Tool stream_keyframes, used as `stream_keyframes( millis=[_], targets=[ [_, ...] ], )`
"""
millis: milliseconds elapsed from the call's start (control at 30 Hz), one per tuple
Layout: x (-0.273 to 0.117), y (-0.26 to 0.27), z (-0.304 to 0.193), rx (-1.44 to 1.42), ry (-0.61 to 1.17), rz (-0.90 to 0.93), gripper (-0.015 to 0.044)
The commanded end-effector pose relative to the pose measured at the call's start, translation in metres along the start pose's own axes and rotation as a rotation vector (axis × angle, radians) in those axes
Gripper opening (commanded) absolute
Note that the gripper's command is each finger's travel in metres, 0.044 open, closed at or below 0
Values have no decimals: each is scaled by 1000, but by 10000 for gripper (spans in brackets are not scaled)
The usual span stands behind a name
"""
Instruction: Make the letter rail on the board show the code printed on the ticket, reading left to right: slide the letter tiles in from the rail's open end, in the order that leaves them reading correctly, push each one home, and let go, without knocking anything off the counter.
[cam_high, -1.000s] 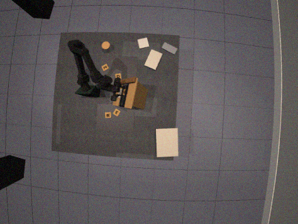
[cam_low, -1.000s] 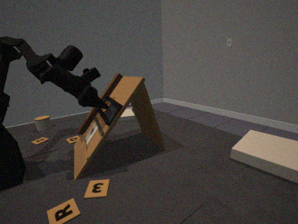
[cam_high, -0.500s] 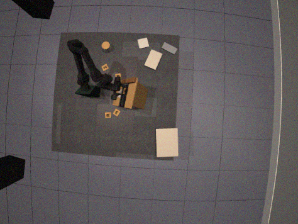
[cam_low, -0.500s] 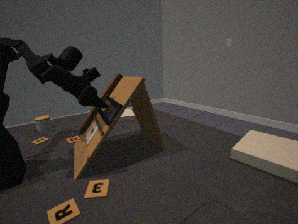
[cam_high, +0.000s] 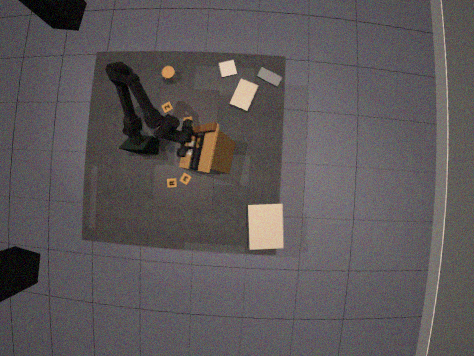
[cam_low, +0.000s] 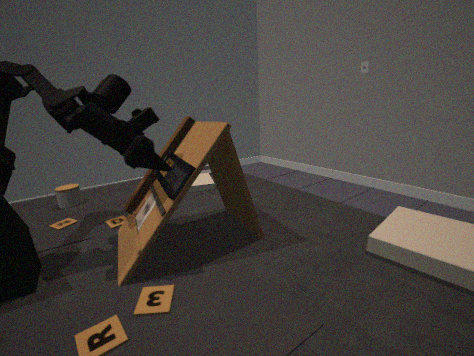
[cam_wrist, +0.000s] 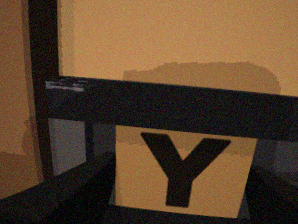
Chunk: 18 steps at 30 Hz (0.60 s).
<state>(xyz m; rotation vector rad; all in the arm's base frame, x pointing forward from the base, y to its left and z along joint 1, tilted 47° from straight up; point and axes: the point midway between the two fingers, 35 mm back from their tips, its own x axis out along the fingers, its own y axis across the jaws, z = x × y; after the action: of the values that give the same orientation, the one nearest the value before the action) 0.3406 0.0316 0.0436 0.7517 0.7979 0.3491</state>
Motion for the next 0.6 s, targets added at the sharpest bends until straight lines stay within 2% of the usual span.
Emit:
stream_keyframes(
  millis=[0,33,400,567],
  targets=[
    [0,2,0,3,-3,-5,0],
    [0,2,0,3,-3,-5,0],
    [-4,1,0,3,-2,-5,289],
    [-9,1,0,3,-2,-5,295]
  ],
)
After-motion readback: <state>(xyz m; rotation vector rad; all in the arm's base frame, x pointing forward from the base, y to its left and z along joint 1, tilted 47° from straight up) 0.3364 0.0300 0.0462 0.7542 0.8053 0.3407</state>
